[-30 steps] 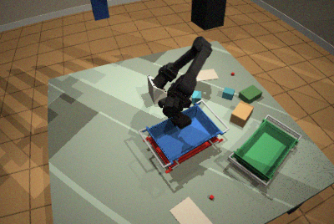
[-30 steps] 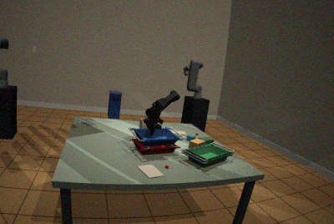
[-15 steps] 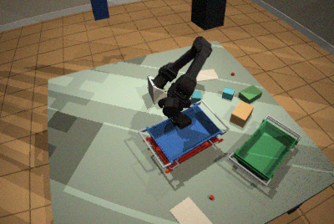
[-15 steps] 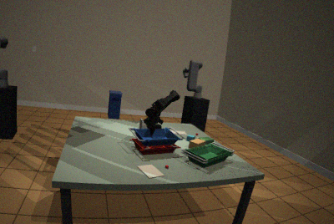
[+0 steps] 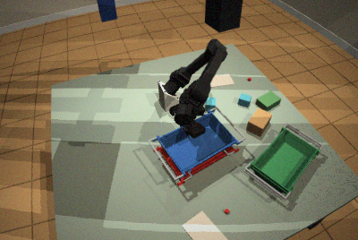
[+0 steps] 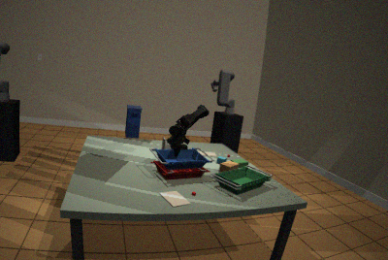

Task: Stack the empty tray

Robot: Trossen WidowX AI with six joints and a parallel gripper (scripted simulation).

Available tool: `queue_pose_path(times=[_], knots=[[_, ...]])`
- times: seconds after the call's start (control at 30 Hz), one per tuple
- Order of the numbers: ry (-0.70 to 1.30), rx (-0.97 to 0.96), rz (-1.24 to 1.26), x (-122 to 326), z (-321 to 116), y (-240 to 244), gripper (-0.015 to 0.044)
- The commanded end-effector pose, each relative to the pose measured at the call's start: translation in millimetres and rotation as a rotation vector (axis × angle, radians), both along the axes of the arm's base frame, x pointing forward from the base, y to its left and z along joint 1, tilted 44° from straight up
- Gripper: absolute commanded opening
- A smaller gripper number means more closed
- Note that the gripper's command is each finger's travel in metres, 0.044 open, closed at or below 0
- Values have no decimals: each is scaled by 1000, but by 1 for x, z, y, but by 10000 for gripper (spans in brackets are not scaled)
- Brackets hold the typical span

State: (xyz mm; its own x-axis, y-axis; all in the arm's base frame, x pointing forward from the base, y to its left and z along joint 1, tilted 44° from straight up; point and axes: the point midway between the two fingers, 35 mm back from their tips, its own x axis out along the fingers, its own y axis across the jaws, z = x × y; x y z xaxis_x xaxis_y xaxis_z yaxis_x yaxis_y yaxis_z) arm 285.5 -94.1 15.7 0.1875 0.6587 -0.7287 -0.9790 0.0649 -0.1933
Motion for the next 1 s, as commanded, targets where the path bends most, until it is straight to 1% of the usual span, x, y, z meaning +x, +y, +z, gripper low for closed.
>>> queue_pose_path(times=[0.0,0.27,0.97], knots=[[2,0,1,0,-1,1,0],[24,4,13,-4,-10,12,0],[24,4,13,-4,-11,12,0]])
